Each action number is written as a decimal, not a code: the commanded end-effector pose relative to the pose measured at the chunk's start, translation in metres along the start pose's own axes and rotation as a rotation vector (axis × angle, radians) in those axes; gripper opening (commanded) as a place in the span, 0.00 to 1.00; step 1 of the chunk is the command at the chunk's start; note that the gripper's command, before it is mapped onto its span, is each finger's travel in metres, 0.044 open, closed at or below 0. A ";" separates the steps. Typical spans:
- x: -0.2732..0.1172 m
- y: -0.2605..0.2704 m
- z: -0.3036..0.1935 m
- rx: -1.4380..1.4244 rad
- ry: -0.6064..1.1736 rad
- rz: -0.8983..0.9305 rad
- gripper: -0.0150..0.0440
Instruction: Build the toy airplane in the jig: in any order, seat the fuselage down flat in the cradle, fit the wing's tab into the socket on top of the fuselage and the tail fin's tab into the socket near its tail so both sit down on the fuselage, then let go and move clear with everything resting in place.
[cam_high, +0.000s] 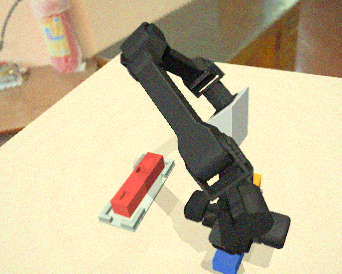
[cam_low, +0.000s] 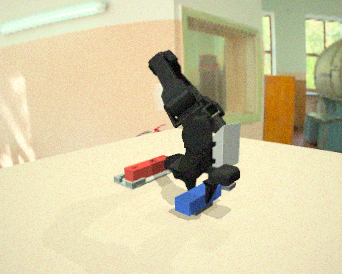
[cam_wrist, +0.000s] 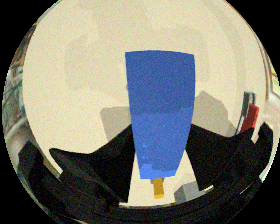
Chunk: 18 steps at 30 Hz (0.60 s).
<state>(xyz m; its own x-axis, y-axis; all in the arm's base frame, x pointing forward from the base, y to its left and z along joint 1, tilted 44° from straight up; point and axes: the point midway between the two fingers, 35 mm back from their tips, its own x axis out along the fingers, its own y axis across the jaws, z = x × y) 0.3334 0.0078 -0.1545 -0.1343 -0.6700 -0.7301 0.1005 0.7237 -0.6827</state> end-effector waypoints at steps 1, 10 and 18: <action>-0.004 0.000 0.000 -0.001 0.006 0.004 0.25; -0.023 0.001 0.002 0.000 0.009 0.008 0.25; -0.048 0.003 0.004 -0.001 0.006 0.009 0.25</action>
<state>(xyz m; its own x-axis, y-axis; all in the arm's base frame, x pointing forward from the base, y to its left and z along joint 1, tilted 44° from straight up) 0.3399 0.0319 -0.1304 -0.1454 -0.6666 -0.7311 0.0924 0.7266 -0.6808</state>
